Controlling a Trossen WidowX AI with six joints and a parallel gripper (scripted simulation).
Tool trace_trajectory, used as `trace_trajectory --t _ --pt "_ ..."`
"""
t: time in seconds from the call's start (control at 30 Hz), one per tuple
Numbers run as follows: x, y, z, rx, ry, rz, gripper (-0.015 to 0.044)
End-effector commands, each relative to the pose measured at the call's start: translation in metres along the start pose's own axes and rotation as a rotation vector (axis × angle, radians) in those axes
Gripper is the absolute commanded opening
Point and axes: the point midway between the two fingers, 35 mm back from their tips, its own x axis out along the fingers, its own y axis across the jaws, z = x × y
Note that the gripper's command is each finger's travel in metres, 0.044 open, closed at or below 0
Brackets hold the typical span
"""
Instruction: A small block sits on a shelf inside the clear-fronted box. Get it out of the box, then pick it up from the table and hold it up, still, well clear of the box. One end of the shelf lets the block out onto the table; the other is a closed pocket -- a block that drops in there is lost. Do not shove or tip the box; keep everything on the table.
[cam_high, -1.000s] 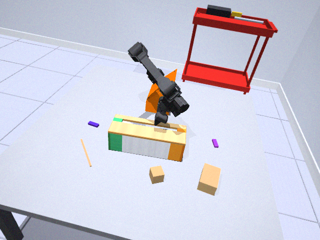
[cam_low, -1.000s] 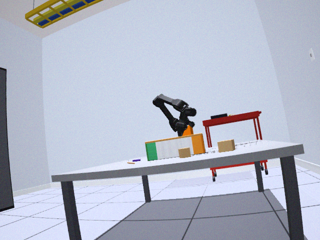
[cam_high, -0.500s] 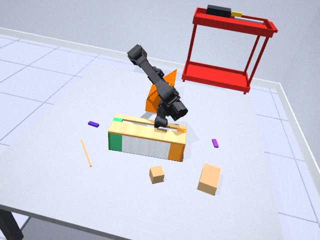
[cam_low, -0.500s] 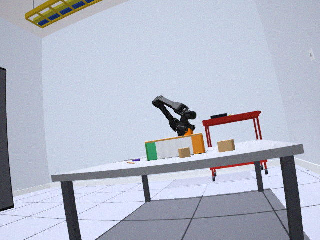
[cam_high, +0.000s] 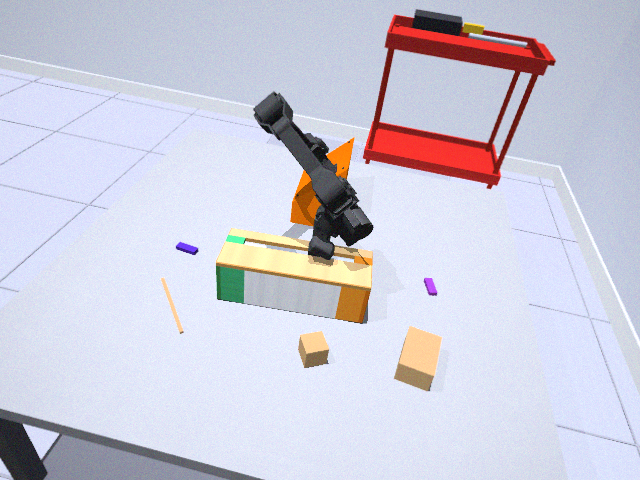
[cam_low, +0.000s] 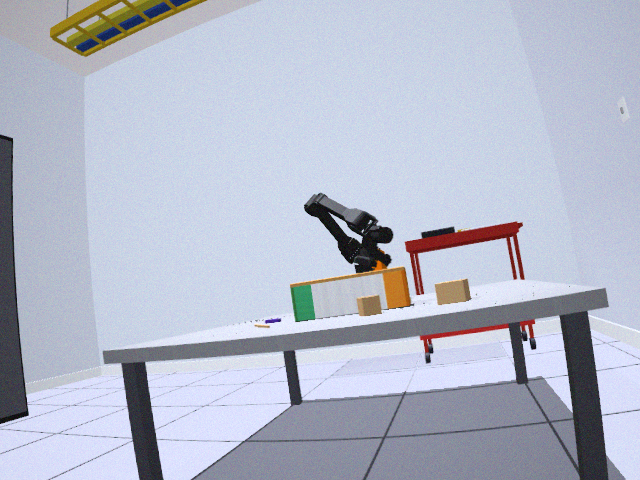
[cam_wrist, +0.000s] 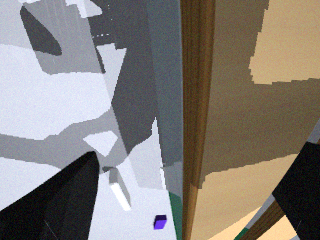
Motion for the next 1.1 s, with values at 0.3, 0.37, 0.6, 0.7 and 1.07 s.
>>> trace_trajectory --t 0.3,0.37,0.6,0.7,1.07 --pt "0.008 0.0 -0.02 -0.003 0.003 0.001 0.04" --pt "0.009 0.0 -0.023 -0.003 0.003 0.001 0.04" --pt "0.013 0.0 -0.034 -0.003 0.004 0.001 0.04" --pt "0.014 0.0 -0.038 -0.003 0.004 0.001 0.04" --pt "0.02 0.0 -0.055 -0.003 0.005 0.002 0.04"
